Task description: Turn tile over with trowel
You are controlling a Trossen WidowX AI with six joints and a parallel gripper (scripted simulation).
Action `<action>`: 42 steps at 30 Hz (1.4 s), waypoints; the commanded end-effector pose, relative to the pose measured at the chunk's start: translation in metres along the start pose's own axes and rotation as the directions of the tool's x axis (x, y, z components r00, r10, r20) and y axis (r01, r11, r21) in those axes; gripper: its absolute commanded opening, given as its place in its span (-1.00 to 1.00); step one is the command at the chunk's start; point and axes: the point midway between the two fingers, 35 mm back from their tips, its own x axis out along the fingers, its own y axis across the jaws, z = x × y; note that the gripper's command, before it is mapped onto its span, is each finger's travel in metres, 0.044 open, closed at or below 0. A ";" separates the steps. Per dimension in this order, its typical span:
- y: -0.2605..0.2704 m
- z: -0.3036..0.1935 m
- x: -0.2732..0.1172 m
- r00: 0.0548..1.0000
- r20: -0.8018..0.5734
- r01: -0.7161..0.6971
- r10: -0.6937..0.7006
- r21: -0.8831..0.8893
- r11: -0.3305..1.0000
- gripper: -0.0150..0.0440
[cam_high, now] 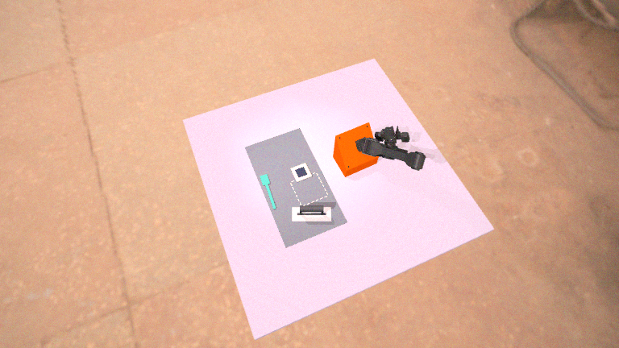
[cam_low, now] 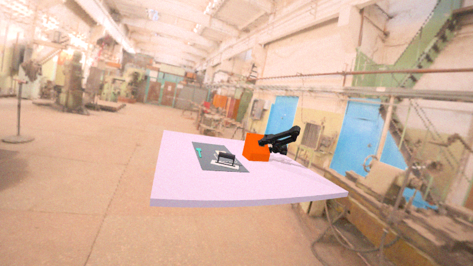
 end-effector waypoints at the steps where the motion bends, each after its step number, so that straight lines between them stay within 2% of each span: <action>1: 0.000 0.000 0.000 1.000 0.000 0.000 0.000 0.000 1.000 -0.15; 6: 0.000 0.000 0.000 1.000 0.000 0.000 0.000 0.000 1.000 -0.15; 10: 0.000 0.000 0.000 1.000 0.000 0.000 0.000 0.000 1.000 -0.49; 25: 0.000 0.000 0.000 1.000 0.000 0.000 0.000 0.000 1.000 -0.49; 29: 0.000 0.000 0.000 1.000 0.000 0.000 0.000 0.000 1.000 -0.15; 42: 0.000 0.000 0.000 1.000 0.000 0.000 0.000 0.000 1.000 -0.15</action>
